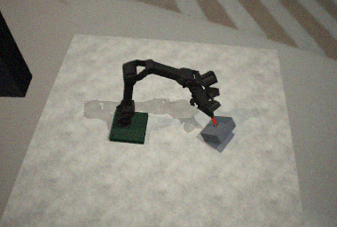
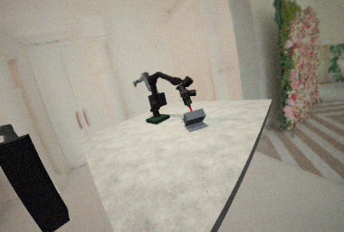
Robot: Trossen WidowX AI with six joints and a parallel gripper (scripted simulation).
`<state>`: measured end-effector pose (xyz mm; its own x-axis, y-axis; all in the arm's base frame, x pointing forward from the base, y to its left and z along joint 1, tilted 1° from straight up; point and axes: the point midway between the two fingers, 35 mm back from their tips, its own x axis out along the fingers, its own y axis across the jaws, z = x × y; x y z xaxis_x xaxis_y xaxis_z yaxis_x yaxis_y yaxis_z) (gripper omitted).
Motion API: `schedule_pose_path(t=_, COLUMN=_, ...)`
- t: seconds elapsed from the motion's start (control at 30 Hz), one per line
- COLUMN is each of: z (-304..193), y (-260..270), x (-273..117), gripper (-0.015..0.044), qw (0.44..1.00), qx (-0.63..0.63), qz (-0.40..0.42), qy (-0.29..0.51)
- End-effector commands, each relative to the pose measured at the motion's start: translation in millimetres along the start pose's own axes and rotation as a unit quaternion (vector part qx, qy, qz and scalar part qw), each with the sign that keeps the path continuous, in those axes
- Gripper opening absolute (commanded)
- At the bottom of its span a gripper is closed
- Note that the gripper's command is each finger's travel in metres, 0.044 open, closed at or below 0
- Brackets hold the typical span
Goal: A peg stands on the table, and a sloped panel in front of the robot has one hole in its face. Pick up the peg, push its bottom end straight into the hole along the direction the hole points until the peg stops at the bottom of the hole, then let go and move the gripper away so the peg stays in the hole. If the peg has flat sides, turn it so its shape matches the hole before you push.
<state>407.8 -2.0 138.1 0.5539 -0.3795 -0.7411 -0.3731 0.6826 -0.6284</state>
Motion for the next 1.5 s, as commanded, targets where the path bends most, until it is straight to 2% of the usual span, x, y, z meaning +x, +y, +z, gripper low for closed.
schedule_pose_path(t=0.0, z=0.3, y=-0.5, x=-0.5, gripper=0.0, qw=1.0, qx=0.0, qz=0.0, qy=-0.001)
schedule_pose_path(t=1.47, z=-2.2, y=3.9, x=5.3, gripper=0.0, qw=1.0, qx=0.0, qz=0.0, qy=-0.001)
